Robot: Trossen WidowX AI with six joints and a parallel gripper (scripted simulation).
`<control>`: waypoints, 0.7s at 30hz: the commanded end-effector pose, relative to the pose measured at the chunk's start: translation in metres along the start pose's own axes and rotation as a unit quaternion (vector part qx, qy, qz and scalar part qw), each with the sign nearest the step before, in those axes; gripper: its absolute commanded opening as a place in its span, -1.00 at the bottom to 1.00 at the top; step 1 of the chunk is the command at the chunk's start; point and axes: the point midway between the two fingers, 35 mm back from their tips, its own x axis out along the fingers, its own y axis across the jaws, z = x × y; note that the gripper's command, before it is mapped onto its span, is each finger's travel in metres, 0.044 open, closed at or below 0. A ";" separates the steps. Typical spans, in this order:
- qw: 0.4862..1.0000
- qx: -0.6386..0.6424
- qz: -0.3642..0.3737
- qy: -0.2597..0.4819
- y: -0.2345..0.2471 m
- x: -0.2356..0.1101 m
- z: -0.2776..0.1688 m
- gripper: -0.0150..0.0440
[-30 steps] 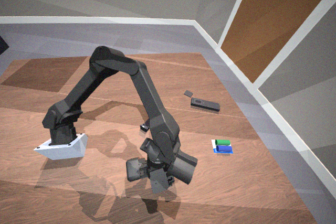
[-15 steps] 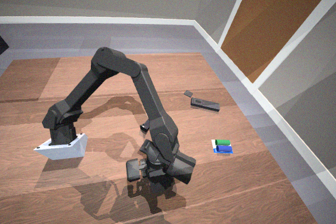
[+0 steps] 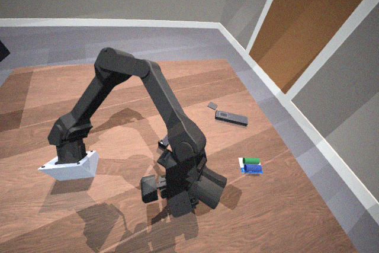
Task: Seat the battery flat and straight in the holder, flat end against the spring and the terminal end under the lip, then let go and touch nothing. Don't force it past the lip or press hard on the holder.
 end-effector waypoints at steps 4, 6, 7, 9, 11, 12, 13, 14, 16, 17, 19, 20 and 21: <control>0.999 0.039 -0.005 -0.003 0.006 -0.011 -0.021 -0.21; 0.997 0.071 -0.005 -0.005 0.011 -0.015 -0.036 -0.21; 0.996 0.086 -0.005 -0.005 0.013 -0.016 -0.044 -0.21; 0.993 0.116 -0.004 -0.007 0.017 -0.019 -0.060 -0.21; 0.989 0.146 -0.004 -0.008 0.021 -0.022 -0.076 -0.21; 0.987 0.162 -0.003 -0.008 0.022 -0.023 -0.083 -0.21; 0.984 0.177 -0.003 -0.008 0.023 -0.024 -0.091 -0.21; 0.981 0.193 -0.003 -0.008 0.024 -0.025 -0.099 -0.21; 0.975 0.223 -0.003 -0.007 0.025 -0.027 -0.115 -0.21; 0.971 0.239 -0.003 -0.007 0.025 -0.027 -0.123 -0.21; 0.963 0.270 -0.002 -0.007 0.025 -0.029 -0.140 -0.21; 0.959 0.285 -0.002 -0.006 0.025 -0.030 -0.148 -0.21; 0.954 0.300 -0.001 -0.006 0.025 -0.030 -0.156 -0.21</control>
